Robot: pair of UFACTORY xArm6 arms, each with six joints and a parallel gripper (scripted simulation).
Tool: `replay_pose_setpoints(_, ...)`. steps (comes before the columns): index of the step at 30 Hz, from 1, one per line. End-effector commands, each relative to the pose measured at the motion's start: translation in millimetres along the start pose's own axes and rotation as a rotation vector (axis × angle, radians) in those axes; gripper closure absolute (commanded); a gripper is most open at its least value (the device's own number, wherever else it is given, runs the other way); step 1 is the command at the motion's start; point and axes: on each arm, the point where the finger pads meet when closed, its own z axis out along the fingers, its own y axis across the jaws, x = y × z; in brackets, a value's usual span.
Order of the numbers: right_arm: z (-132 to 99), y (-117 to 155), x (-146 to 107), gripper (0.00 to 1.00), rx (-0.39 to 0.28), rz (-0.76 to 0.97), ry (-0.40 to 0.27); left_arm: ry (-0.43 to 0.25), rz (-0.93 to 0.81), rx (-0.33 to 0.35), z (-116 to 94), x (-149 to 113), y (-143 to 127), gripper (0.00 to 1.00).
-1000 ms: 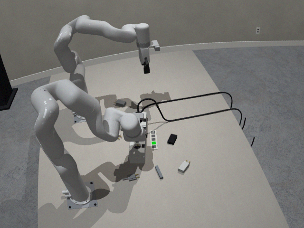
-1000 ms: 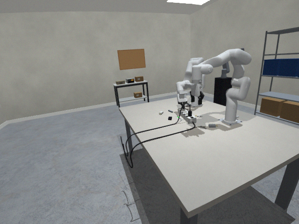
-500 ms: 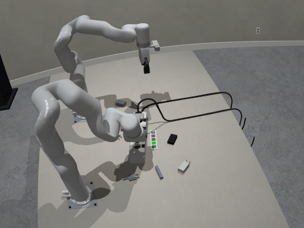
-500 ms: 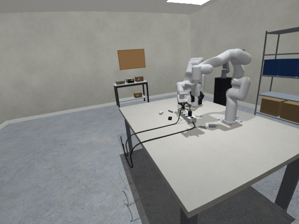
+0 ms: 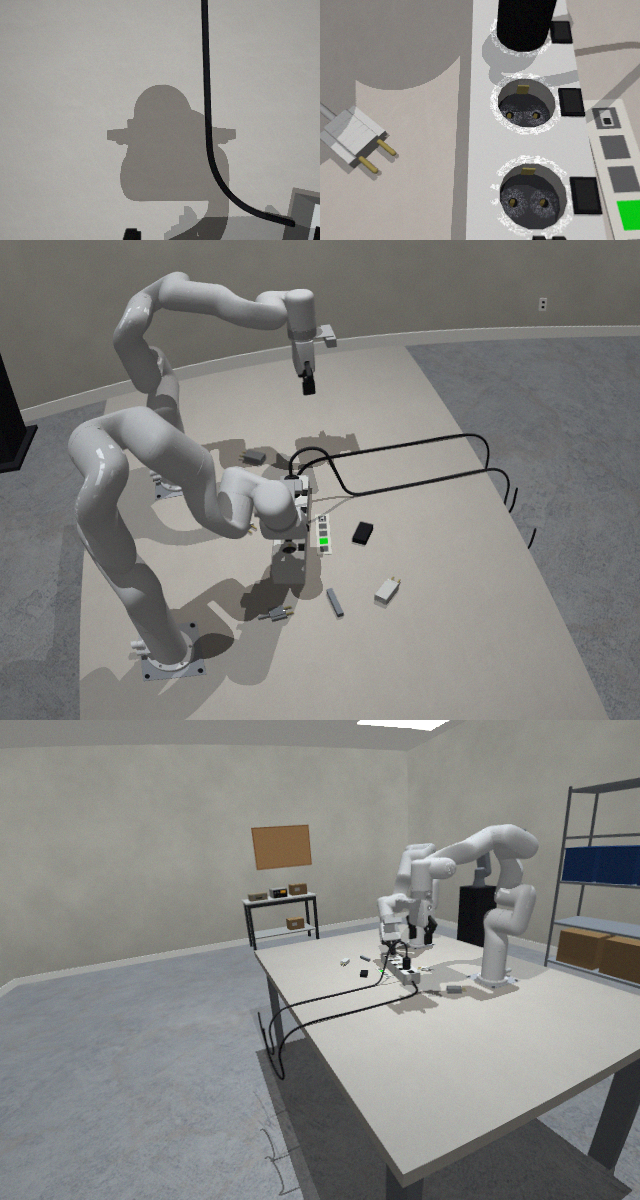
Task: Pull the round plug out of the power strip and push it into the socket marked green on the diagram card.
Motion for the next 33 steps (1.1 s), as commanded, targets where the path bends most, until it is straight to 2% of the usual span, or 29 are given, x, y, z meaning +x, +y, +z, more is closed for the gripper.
replay_pose_setpoints(1,0.7,0.5,0.7,1.0,-0.001,-0.001,0.001,0.002,0.0,0.0,-0.7,0.4,0.0,0.0)
replay_pose_setpoints(33,9.6,0.1,0.2,1.0,0.0,-0.001,0.0,0.002,0.0,0.0,-0.7,0.4,0.0,0.0)
